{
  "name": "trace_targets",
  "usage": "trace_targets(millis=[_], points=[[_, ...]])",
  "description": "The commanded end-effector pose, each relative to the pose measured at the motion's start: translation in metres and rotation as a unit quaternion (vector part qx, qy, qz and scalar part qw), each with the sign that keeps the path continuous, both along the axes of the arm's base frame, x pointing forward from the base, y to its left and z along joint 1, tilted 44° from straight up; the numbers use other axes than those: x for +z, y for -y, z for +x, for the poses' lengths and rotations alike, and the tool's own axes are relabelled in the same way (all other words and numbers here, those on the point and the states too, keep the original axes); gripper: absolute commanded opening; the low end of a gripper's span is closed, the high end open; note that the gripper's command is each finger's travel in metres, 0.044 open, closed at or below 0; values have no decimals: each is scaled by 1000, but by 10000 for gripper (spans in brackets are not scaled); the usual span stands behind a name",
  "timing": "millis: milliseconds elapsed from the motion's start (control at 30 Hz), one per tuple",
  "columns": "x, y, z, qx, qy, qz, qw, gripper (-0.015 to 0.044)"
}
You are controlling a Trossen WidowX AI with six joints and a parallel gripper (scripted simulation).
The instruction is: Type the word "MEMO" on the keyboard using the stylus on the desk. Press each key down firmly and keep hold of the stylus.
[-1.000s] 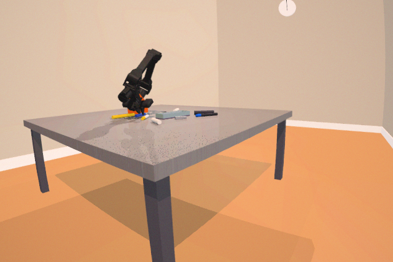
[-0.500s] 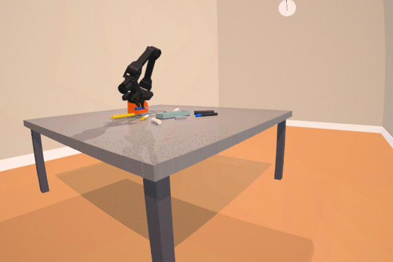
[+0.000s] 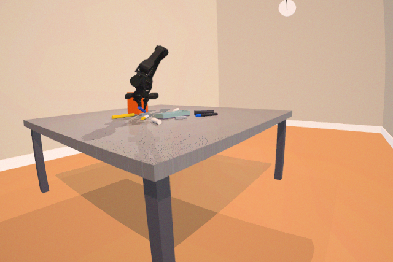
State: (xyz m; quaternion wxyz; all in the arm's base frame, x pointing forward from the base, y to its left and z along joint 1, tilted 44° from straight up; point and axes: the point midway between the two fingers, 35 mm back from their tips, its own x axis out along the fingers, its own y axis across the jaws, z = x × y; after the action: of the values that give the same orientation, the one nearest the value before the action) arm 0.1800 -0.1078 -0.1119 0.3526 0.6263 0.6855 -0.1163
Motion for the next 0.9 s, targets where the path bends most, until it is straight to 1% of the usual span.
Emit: trace_targets(millis=[0,433,867], points=[[1,0,7,7,20,-44,999,0],[11,1,36,20,108,-176,978,0],[37,-2,67,14,209,-282,936,0]])
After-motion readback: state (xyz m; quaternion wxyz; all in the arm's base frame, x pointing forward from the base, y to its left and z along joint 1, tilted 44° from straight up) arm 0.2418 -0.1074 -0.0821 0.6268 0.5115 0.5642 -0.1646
